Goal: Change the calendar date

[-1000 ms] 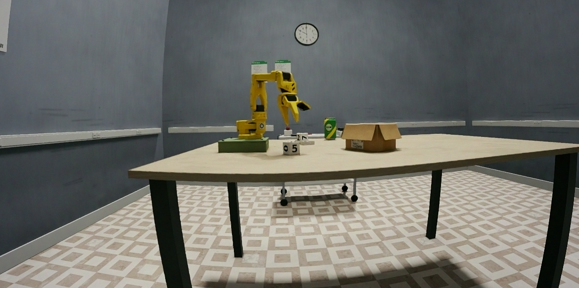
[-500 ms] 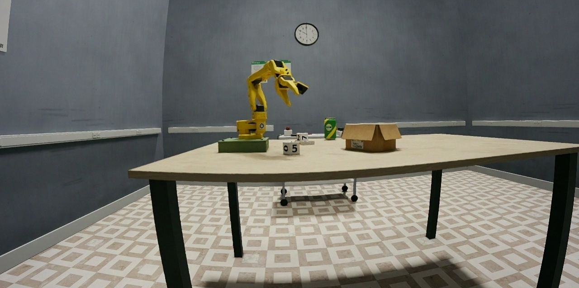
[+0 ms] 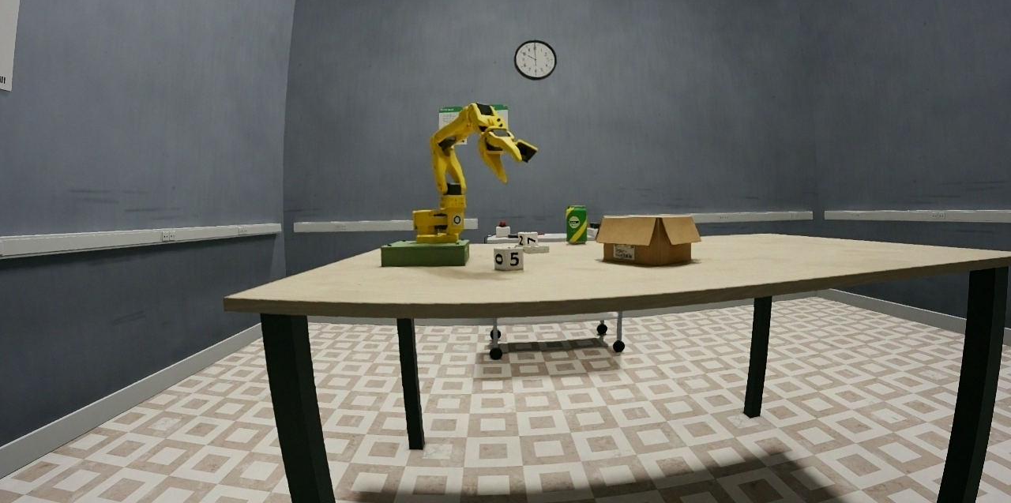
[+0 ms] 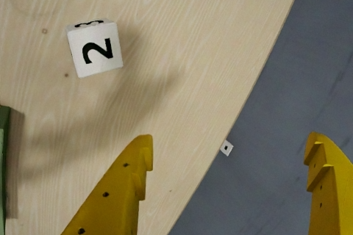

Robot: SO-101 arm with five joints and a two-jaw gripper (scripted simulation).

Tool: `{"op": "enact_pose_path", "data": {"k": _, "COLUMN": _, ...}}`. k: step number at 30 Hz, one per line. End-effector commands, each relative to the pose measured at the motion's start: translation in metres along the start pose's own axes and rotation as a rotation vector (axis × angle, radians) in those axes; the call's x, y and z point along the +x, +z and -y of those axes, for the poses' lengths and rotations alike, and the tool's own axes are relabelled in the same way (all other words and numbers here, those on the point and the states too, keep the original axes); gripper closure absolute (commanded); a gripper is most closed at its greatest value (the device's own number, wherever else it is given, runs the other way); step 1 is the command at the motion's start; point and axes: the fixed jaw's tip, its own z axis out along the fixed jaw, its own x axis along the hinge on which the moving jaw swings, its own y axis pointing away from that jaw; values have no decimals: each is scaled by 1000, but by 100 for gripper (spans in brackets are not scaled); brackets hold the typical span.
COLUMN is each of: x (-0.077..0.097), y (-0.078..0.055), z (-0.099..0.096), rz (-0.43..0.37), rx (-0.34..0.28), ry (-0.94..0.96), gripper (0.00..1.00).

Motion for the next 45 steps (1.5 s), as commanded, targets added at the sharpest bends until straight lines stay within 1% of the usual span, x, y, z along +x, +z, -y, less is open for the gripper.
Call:
{"op": "enact_pose_path", "data": {"k": 1, "x": 2, "y": -4, "z": 2, "rz": -2, "rx": 17, "ry": -17, "gripper": 65}}
{"op": "enact_pose_path", "data": {"k": 10, "x": 4, "y": -3, "z": 4, "rz": -5, "rx": 17, "ry": -115, "gripper": 65}}
{"op": "enact_pose_path", "data": {"k": 16, "x": 7, "y": -1, "z": 6, "rz": -11, "rx": 17, "ry": -261, "gripper": 65}}
{"op": "enact_pose_path", "data": {"k": 23, "x": 11, "y": 1, "z": 9, "rz": -19, "rx": 14, "ry": -493, "gripper": 65}}
{"op": "enact_pose_path", "data": {"k": 25, "x": 11, "y": 1, "z": 9, "rz": -19, "rx": 14, "ry": -493, "gripper": 65}}
{"op": "enact_pose_path", "data": {"k": 40, "x": 22, "y": 7, "z": 18, "rz": -39, "rx": 1, "ry": -1076, "gripper": 65}}
{"op": "enact_pose_path", "data": {"k": 42, "x": 22, "y": 7, "z": 18, "rz": -39, "rx": 1, "ry": -1076, "gripper": 65}}
{"op": "enact_pose_path", "data": {"k": 45, "x": 24, "y": 8, "z": 20, "rz": -42, "rx": -3, "ry": -1183, "gripper": 65}}
